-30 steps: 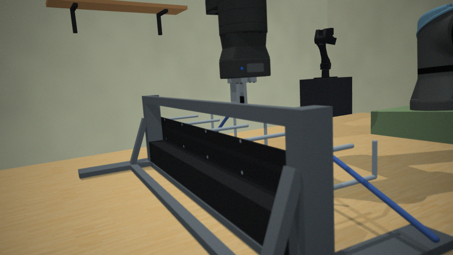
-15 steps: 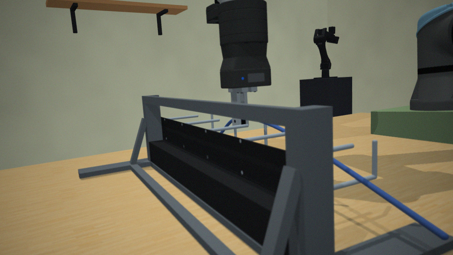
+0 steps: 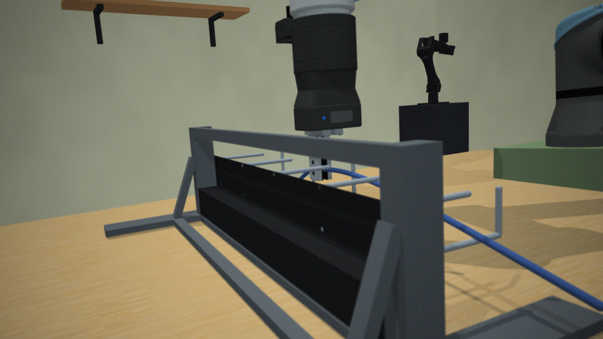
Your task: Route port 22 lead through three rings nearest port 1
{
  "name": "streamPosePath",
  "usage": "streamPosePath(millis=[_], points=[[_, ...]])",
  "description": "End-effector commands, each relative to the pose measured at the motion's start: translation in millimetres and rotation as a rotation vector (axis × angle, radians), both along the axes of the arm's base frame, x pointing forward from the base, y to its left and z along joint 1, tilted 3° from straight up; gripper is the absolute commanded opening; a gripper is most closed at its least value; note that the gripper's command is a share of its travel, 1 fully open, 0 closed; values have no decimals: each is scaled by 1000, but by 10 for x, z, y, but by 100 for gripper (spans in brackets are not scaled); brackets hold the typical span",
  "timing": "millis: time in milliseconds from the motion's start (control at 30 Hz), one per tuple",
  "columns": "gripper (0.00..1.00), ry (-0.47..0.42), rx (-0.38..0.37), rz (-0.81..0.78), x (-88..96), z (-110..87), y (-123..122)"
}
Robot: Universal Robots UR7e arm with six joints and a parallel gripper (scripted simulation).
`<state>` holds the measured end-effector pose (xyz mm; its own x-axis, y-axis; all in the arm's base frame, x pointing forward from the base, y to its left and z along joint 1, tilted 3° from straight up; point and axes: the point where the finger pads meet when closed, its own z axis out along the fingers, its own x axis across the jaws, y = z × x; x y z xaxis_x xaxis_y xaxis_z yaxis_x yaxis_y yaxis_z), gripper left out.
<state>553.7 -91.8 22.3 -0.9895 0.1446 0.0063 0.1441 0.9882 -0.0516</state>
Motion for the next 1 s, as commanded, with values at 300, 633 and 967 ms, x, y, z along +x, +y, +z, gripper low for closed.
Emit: streamPosePath(millis=[300,633,967], points=[[0,-3,-2,0,7,-97,-11],[0,-3,-2,0,6,-133,-13],[0,-3,-2,0,6,-146,-13]])
